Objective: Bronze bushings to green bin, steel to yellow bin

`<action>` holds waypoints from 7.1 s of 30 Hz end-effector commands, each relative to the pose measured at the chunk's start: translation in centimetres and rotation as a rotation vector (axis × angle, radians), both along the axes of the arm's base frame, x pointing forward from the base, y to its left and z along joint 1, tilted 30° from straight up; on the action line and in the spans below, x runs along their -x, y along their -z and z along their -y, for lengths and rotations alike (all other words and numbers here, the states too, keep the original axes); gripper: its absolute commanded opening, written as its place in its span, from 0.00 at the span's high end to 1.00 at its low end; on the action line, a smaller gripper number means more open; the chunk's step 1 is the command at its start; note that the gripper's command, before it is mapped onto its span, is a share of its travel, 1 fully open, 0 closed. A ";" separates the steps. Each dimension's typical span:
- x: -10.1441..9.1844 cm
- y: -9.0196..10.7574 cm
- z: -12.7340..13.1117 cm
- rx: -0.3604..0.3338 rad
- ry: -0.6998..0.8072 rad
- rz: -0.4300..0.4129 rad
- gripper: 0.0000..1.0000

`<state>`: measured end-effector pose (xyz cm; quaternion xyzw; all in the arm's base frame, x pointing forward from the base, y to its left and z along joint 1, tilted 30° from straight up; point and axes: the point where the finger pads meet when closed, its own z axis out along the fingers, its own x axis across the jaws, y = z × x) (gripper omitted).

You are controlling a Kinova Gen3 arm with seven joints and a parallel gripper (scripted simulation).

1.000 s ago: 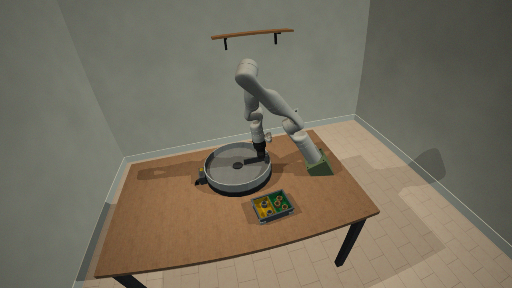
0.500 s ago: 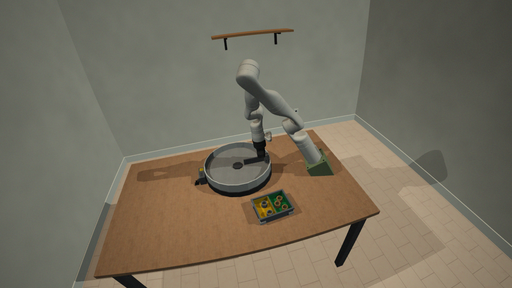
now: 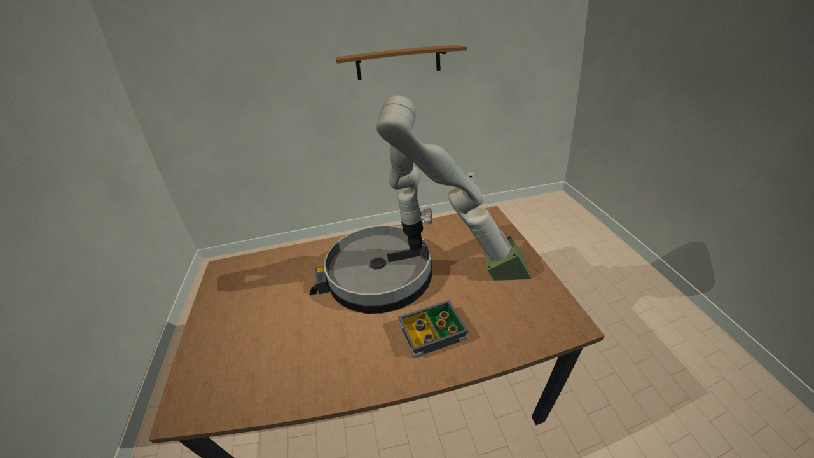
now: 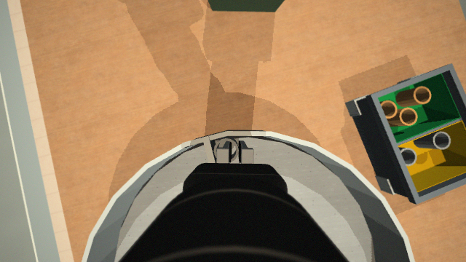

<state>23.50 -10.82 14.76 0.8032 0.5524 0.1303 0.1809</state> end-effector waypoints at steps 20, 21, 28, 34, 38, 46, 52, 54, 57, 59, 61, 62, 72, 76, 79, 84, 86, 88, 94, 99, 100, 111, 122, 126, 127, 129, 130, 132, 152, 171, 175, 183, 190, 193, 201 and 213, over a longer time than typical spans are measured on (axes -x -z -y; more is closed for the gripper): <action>0.3 -0.6 -0.1 0.015 -0.001 0.017 1.00; 0.4 -0.7 -0.1 0.022 0.000 0.030 1.00; 0.6 -1.0 -0.2 0.043 0.002 0.068 1.00; 0.7 -1.2 -0.2 0.024 0.000 0.034 1.00; 0.9 -1.5 -0.3 0.043 0.002 0.068 1.00; 0.9 -1.5 -0.3 0.043 0.002 0.068 1.00; 1.4 -2.7 -0.5 0.022 -0.001 0.028 1.00; 1.8 -3.4 -0.7 0.026 0.000 0.035 1.00; 1.8 -3.4 -0.7 0.026 0.000 0.035 1.00; 2.2 -4.2 -0.9 0.029 0.000 0.042 1.00; 2.7 -4.9 -1.0 0.032 0.001 0.048 1.00; 2.9 -5.3 -1.1 0.034 0.001 0.051 1.00; 3.9 -7.1 -1.5 0.043 0.002 0.068 1.00; 3.9 -7.1 -1.5 0.043 0.002 0.068 1.00; 3.9 -7.1 -1.5 0.043 0.002 0.068 1.00; 3.4 -7.2 -2.6 0.047 -0.007 0.066 1.00; 2.4 -7.2 -4.7 0.057 -0.028 0.062 1.00; 1.5 -7.3 -6.8 0.067 -0.049 0.059 1.00; 0.0 -7.4 -10.0 0.083 -0.079 0.053 1.00; -0.9 -7.4 -12.2 0.093 -0.100 0.049 1.00; -0.9 -7.4 -12.2 0.093 -0.100 0.049 1.00; -4.3 -7.7 -19.6 0.129 -0.172 0.035 1.00; -7.2 -7.8 -26.0 0.160 -0.234 0.023 1.00; -8.1 -7.9 -28.2 0.170 -0.255 0.019 1.00; -8.1 -7.9 -28.2 0.170 -0.255 0.019 1.00; -9.1 -8.0 -30.3 0.181 -0.275 0.015 1.00; -9.5 -8.0 -31.4 0.186 -0.285 0.013 1.00; -9.5 -8.0 -31.4 0.186 -0.285 0.013 1.00; -10.5 -8.1 -33.5 0.195 -0.307 0.010 1.00; -12.6 -4.2 -32.7 0.195 -0.307 0.010 1.00; -13.5 -2.6 -32.4 0.195 -0.307 0.010 1.00; -14.1 -1.4 -32.1 0.195 -0.307 0.010 1.00; -14.7 -0.2 -31.9 0.195 -0.307 0.010 1.00; -14.7 -0.2 -31.9 0.195 -0.307 0.010 1.00; -15.0 0.2 -31.8 0.195 -0.307 0.010 1.00; -15.3 0.8 -31.7 0.195 -0.307 0.010 1.00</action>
